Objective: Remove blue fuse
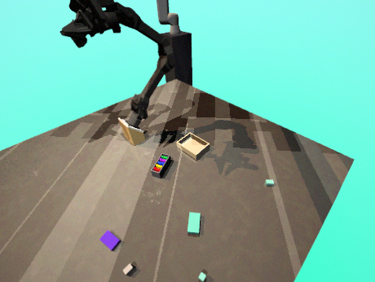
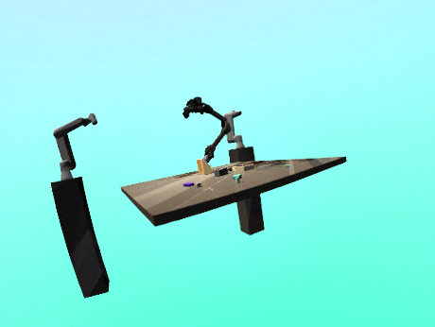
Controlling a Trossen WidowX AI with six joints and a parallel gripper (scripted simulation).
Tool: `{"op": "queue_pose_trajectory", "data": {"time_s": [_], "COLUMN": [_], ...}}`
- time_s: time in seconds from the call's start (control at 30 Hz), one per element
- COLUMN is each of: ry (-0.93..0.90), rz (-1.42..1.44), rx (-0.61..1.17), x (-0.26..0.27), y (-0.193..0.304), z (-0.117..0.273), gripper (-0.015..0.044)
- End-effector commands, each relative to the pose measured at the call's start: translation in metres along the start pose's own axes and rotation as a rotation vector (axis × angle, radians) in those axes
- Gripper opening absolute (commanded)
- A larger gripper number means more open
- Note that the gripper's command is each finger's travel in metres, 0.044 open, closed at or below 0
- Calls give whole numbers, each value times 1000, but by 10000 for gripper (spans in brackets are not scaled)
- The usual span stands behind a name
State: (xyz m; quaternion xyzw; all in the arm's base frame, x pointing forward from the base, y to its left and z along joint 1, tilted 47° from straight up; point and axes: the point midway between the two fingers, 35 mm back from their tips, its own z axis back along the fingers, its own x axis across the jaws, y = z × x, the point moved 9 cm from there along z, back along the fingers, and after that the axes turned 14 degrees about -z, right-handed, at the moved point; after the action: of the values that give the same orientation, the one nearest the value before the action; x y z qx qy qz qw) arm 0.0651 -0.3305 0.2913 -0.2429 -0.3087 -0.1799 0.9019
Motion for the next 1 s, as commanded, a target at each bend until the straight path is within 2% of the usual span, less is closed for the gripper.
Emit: {"op": "queue_pose_trajectory", "data": {"time_s": [0.0, 0.23, 0.5, 0.87, 0.97], "ry": [1, -60, -220, -594, -627], "rz": [230, 625, 1084, 1593, 1620], "rx": [221, 579, 1013, 1641, 1688], "x": [11, 25, 24, -23, -29], "y": [44, 131, 244, 398, 408], "z": [-42, -91, -126, -121, -117], "gripper": [64, 64, 64, 64, 64]}}
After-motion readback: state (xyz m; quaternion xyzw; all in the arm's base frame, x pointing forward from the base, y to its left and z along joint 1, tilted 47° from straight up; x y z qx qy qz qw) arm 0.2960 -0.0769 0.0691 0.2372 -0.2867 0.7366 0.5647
